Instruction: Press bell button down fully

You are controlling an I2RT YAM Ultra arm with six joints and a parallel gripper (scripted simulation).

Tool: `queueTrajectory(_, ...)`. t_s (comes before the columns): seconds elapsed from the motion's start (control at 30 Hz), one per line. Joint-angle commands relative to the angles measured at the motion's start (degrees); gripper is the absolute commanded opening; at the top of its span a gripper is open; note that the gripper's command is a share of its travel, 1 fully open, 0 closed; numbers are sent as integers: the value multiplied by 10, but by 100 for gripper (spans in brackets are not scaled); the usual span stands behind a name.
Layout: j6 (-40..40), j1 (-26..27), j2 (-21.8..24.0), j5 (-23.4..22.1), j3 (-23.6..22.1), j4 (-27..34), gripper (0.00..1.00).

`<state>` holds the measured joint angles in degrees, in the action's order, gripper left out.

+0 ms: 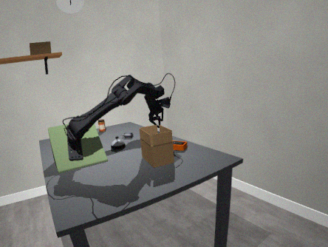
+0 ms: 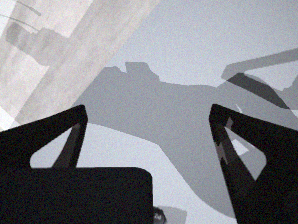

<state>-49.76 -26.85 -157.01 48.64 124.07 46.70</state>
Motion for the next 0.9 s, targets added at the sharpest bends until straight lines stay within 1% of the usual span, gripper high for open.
queueTrajectory(0.0,4,-8,11,-1,-9,2,100)
queueTrajectory(0.07,11,-15,20,-7,-18,12,100)
queueTrajectory(0.13,24,-23,31,-12,-36,22,100)
queueTrajectory(0.23,59,-42,58,-27,-85,49,100)
queueTrajectory(0.33,109,-70,98,-47,-158,86,100)
queueTrajectory(0.43,151,-104,152,-68,-258,118,100)
queueTrajectory(0.5,151,-104,152,-68,-258,118,100)
queueTrajectory(0.53,183,-124,181,-85,-304,133,100)
queueTrajectory(0.7,268,-173,258,-122,-444,183,100)
queueTrajectory(0.8,296,-196,295,-138,-507,196,100)
queueTrajectory(0.87,304,-206,310,-144,-530,201,100)
